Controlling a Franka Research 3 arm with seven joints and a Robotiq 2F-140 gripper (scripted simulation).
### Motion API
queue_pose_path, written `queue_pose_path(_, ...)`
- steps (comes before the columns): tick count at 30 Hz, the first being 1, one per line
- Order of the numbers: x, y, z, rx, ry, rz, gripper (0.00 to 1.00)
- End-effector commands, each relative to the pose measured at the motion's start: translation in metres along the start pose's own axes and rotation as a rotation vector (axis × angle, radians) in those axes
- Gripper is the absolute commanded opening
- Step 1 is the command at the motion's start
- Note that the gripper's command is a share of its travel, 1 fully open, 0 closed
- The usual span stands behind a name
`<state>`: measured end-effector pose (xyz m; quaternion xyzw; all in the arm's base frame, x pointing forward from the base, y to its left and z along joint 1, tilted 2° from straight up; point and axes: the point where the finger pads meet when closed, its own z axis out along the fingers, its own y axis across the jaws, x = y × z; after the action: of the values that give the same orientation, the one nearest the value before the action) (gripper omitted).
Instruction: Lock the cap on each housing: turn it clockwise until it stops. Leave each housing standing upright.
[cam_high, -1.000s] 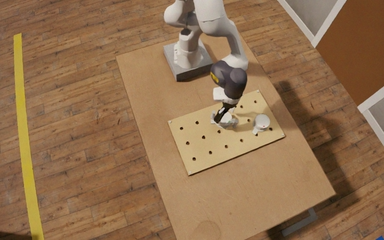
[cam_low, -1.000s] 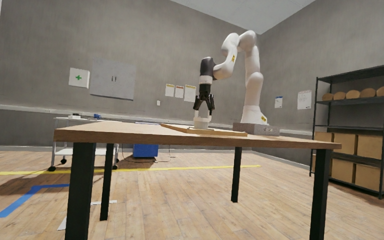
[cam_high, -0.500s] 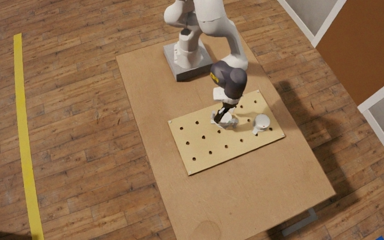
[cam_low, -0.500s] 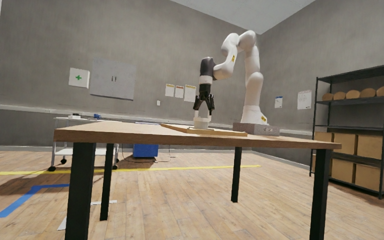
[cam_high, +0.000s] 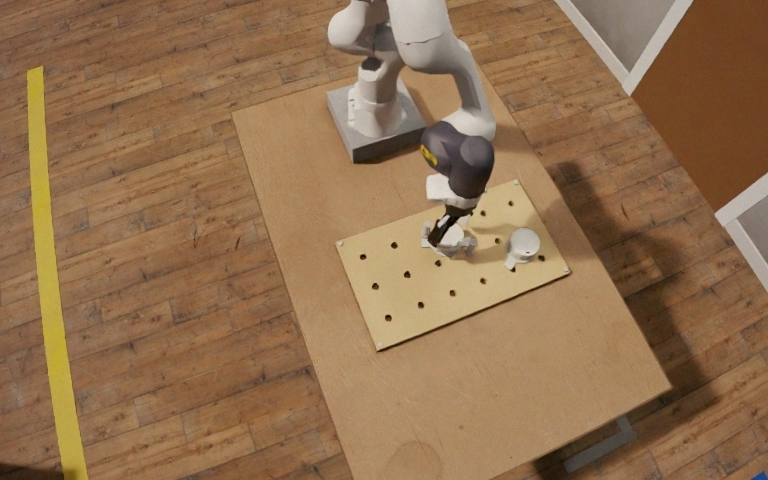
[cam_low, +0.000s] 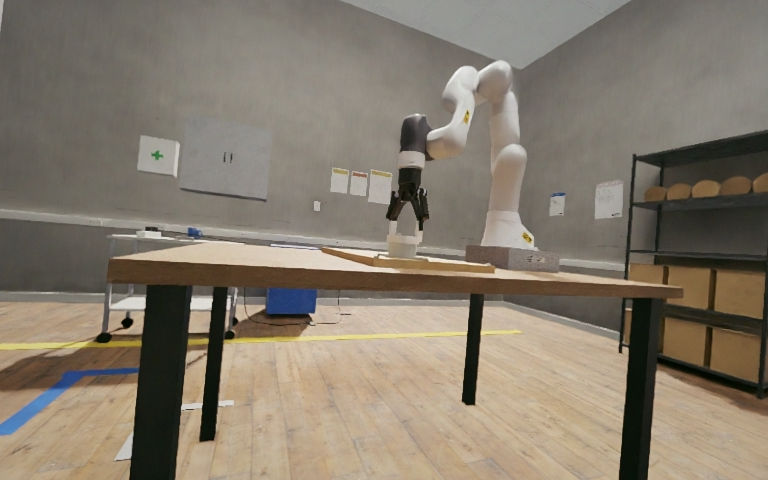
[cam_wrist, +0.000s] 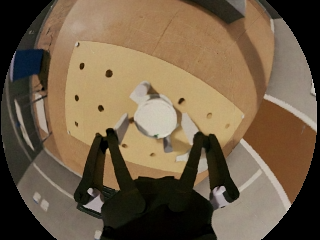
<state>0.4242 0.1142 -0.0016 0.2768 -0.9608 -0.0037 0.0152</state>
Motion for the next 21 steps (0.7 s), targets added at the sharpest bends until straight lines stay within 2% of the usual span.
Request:
queue_pose_path(1,-0.0014,0.0003,0.0001,0.000,-0.002,0.002,0.78)
queue_pose_path(12,-0.0014,0.0003,0.0001,0.000,-0.002,0.002,0.78)
queue_pose_path(13,-0.0014,0.0003,0.0001,0.000,-0.002,0.002,0.10)
queue_pose_path(21,-0.0014,0.0003,0.0001,0.000,-0.002,0.002,0.10)
